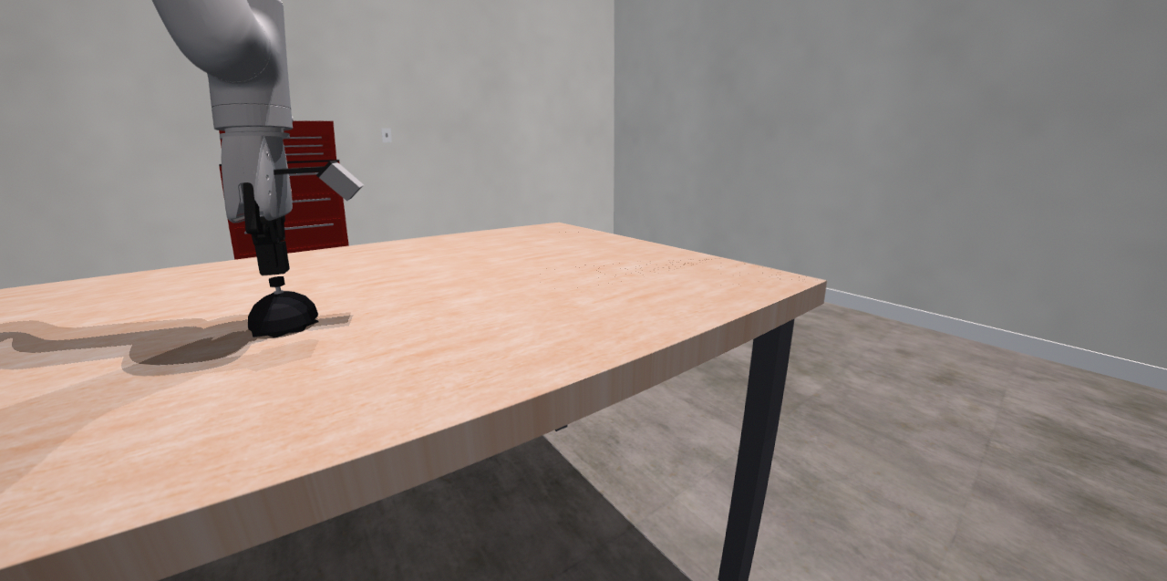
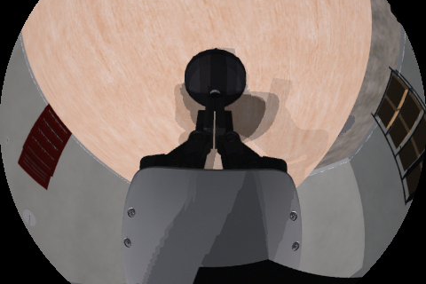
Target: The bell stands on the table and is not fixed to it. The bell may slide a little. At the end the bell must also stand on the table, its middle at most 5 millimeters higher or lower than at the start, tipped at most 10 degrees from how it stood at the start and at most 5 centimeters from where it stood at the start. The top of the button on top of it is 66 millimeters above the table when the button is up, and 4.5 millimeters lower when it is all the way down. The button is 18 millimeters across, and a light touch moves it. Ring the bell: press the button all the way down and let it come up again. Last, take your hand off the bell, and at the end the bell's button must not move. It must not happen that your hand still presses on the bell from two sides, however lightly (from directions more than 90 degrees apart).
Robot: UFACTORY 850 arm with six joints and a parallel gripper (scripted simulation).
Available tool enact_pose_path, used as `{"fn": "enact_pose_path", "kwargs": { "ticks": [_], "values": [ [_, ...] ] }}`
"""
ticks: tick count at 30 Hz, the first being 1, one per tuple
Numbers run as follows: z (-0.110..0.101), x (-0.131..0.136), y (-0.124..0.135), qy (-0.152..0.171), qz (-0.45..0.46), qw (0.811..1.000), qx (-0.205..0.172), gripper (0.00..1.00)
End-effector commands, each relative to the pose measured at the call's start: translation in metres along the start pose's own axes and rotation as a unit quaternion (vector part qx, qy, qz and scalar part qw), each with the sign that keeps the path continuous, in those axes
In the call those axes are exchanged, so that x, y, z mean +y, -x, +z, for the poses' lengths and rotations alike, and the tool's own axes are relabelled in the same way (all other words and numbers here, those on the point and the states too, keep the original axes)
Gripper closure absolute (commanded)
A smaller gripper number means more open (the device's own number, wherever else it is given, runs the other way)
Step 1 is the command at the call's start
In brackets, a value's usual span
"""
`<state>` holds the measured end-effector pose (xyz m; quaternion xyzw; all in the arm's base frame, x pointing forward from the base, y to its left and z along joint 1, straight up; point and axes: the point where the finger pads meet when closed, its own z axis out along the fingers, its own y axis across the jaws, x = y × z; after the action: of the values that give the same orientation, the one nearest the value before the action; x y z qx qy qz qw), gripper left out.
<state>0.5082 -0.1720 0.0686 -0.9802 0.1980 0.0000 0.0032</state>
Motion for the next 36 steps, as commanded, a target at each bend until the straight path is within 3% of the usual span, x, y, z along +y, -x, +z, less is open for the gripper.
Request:
{"fn": "enact_pose_path", "kwargs": {
  "ticks": [1, 36],
  "values": [
    [0.002, 0.0, -0.001, 0.0, 0.0, 1.0, 0.001, 1.0],
    [0.012, 0.0, -0.001, 0.0, 0.0, 1.0, 0.001, 1.0]
  ]
}}
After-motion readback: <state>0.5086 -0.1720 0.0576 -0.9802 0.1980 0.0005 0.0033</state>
